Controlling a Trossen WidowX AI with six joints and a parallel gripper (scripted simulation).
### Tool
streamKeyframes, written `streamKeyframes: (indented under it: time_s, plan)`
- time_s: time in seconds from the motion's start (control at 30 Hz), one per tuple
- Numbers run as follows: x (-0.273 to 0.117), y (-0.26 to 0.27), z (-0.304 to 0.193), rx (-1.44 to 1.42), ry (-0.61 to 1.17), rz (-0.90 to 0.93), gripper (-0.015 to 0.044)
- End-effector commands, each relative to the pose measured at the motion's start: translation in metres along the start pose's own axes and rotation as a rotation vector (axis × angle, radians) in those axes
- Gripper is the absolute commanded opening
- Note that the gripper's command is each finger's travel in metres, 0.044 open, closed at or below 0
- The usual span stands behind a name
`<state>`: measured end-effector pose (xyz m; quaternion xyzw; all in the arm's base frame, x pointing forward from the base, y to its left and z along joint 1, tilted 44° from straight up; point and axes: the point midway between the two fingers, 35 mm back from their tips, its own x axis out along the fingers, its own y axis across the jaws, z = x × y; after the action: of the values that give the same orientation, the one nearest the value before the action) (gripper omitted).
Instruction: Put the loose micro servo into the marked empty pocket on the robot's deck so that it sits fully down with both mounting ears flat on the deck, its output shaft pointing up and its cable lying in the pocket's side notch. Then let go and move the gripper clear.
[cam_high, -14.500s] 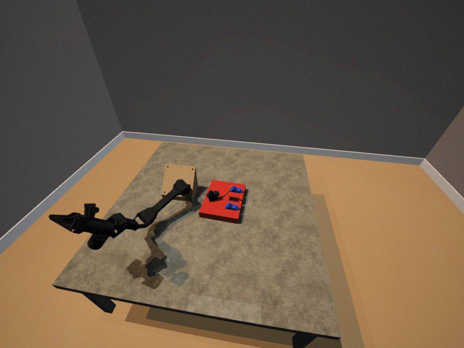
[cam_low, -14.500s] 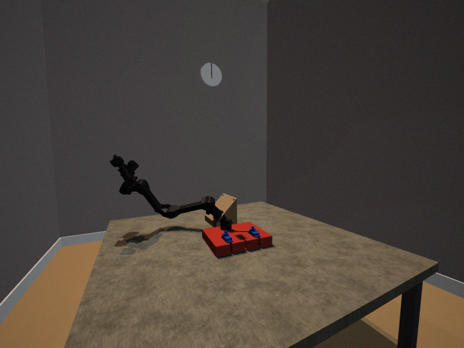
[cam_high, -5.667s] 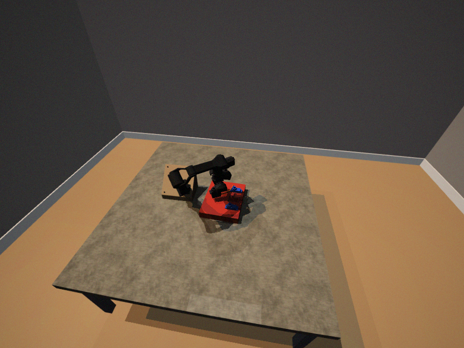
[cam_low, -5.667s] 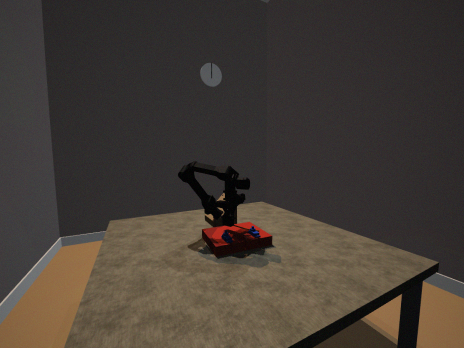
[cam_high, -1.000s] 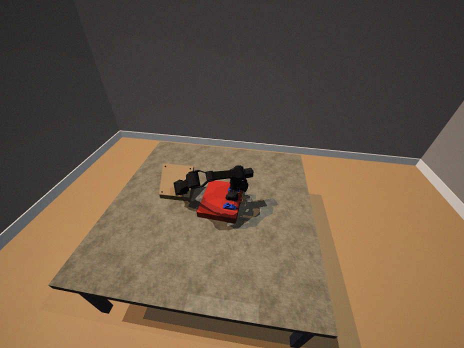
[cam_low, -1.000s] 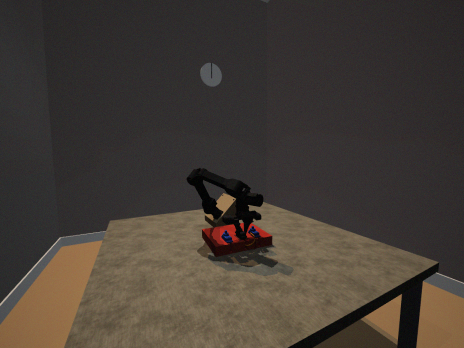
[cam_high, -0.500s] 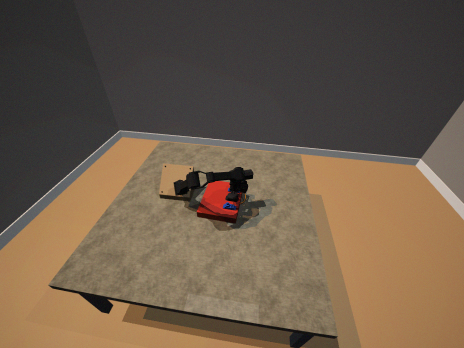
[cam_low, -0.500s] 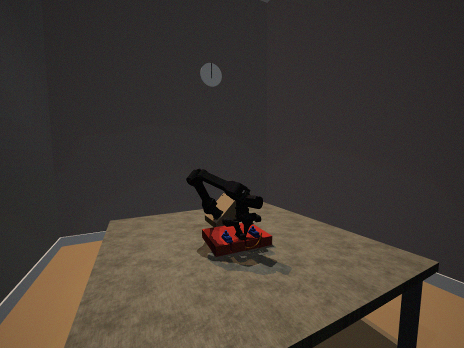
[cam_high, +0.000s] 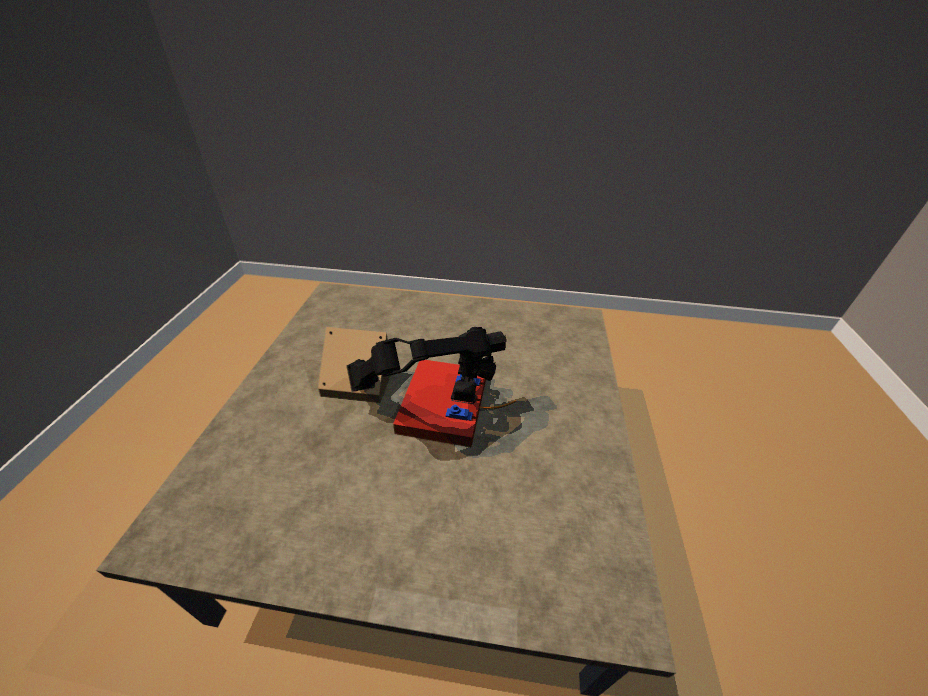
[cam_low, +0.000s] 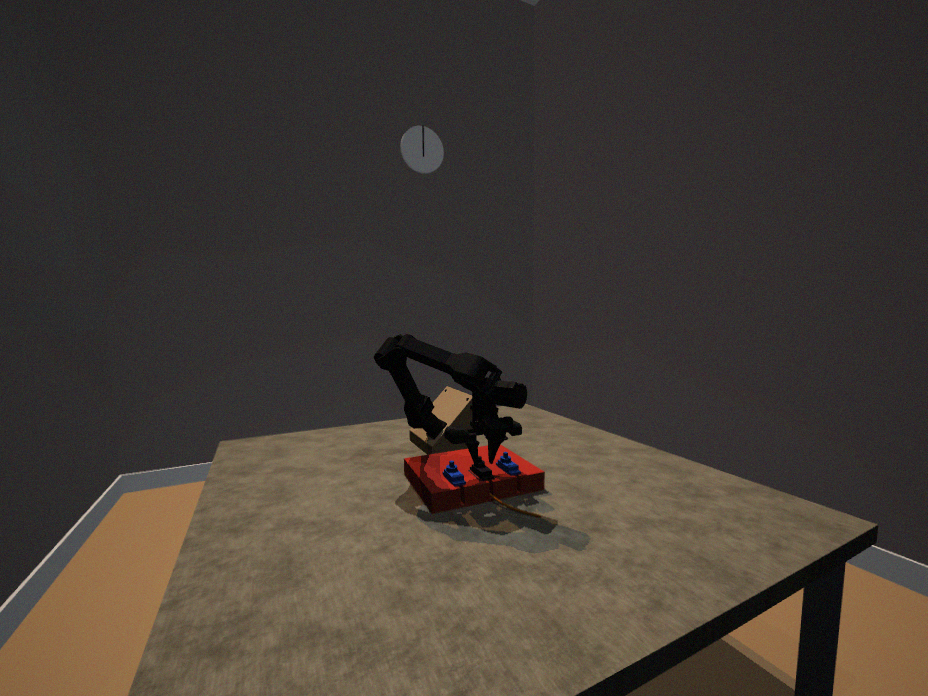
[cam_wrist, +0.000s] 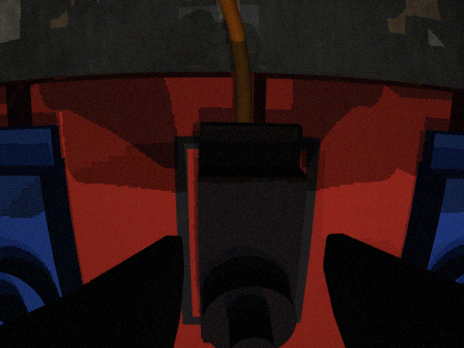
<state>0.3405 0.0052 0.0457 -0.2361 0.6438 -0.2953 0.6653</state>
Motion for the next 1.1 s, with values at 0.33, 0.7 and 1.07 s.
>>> streamKeyframes:
  time_s: [0.33,0.7,1.07]
  plan:
    - [-0.022,0.004,-0.014,0.002,-0.004,0.007,0.0266]
    - [-0.077,0.002,-0.107,0.006,-0.001,0.011,0.0440]
    - [-0.109,0.006,-0.102,-0.048,-0.030,0.025,0.0440]
